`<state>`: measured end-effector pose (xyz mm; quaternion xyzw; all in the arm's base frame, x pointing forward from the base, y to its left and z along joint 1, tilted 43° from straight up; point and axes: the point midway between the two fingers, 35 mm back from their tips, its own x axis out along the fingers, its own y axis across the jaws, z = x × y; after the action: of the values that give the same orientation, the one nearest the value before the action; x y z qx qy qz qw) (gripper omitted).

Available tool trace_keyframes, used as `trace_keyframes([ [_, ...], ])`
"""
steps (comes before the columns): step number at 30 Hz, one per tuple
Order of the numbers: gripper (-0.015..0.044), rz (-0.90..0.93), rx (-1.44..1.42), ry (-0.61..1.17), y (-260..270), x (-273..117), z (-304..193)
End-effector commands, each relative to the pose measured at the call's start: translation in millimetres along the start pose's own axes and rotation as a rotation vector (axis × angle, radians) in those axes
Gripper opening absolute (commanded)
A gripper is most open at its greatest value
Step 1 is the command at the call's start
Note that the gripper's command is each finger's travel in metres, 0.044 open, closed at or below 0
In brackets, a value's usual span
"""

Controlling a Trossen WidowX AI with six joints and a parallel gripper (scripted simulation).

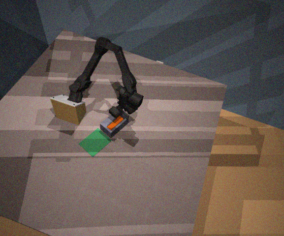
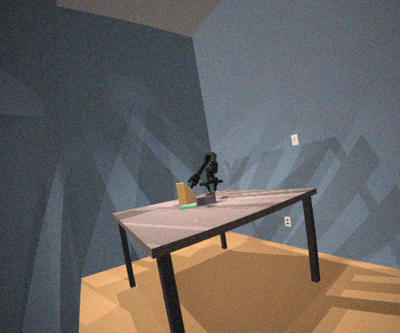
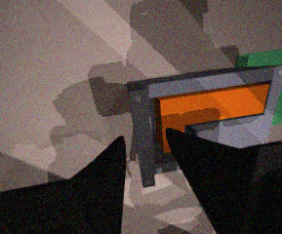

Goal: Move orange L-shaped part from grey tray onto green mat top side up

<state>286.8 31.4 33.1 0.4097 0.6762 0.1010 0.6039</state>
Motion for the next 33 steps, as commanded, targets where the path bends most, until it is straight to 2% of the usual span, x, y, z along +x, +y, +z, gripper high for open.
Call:
trace_keyframes([
  [1, 0.0180, 0.007, 0.012, -0.002, -2.0, 10.1, -0.1],
  [33, 0.0180, 0.009, 0.012, -0.001, -1.5, 46.3, -0.4],
])
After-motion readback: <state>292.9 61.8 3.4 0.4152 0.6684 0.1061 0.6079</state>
